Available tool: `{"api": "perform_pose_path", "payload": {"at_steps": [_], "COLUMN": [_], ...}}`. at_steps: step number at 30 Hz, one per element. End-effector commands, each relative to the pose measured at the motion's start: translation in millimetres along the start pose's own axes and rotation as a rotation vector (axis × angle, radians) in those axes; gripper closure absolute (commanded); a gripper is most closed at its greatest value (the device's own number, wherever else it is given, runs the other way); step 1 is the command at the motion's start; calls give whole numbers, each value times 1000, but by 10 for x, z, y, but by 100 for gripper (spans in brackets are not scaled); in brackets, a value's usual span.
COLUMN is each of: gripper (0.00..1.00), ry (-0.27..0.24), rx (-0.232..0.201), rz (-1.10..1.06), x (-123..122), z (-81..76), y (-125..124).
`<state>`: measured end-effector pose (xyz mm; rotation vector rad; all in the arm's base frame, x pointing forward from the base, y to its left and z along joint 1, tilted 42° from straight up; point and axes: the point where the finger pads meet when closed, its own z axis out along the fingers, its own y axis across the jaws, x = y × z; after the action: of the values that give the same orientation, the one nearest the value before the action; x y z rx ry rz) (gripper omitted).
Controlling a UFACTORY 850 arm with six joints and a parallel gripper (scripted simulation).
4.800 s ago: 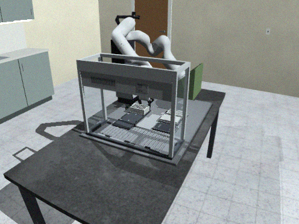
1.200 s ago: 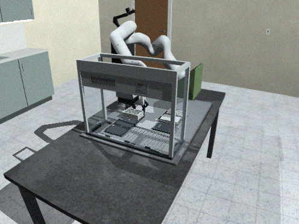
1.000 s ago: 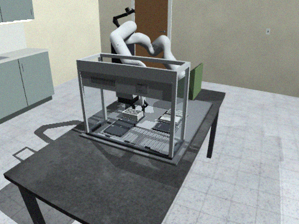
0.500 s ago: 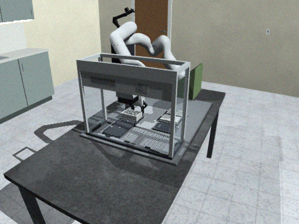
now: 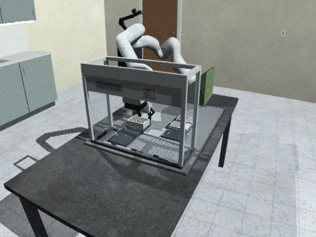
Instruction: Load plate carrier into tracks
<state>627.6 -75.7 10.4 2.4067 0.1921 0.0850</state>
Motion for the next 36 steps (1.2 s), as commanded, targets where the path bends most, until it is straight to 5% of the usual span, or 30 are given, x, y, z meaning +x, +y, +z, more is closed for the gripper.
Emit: {"api": "perform_pose_path", "payload": {"at_steps": [1,36], "gripper": [18,18], "ry": [1,1], "rx": [0,0], "rz": [0,0], "x": [25,129], "z": [-7,-7], "y": [1,1]}}
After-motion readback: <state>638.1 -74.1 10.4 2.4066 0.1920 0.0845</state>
